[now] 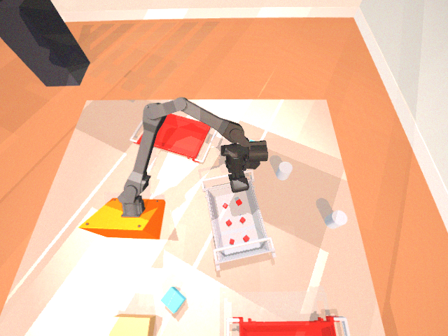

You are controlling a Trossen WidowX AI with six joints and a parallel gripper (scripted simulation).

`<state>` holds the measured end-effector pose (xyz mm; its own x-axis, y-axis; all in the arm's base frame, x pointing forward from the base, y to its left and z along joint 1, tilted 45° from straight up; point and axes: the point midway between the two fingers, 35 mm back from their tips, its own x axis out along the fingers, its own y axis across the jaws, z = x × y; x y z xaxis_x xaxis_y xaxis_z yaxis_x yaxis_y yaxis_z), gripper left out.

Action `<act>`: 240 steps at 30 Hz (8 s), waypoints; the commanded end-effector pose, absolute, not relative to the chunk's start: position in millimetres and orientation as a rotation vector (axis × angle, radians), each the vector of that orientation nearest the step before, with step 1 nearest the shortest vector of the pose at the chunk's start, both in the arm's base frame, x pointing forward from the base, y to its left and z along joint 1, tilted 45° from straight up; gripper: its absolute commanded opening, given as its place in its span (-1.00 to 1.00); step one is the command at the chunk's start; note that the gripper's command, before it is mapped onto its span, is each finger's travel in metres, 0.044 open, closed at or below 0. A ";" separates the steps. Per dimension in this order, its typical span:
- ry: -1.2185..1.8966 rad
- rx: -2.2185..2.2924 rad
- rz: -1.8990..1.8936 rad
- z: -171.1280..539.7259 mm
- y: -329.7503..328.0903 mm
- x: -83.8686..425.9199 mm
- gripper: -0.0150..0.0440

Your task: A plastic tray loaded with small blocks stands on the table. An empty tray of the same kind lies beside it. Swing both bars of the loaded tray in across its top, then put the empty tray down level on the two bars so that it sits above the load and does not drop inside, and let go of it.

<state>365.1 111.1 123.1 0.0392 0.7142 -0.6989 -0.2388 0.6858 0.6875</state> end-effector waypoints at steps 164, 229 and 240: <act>1.354 0.416 0.749 141.5 23.4 378.7 1.00; -0.423 -1.552 1.726 173.9 258.9 65.3 0.90; -0.423 -1.552 1.726 173.9 258.9 65.3 0.35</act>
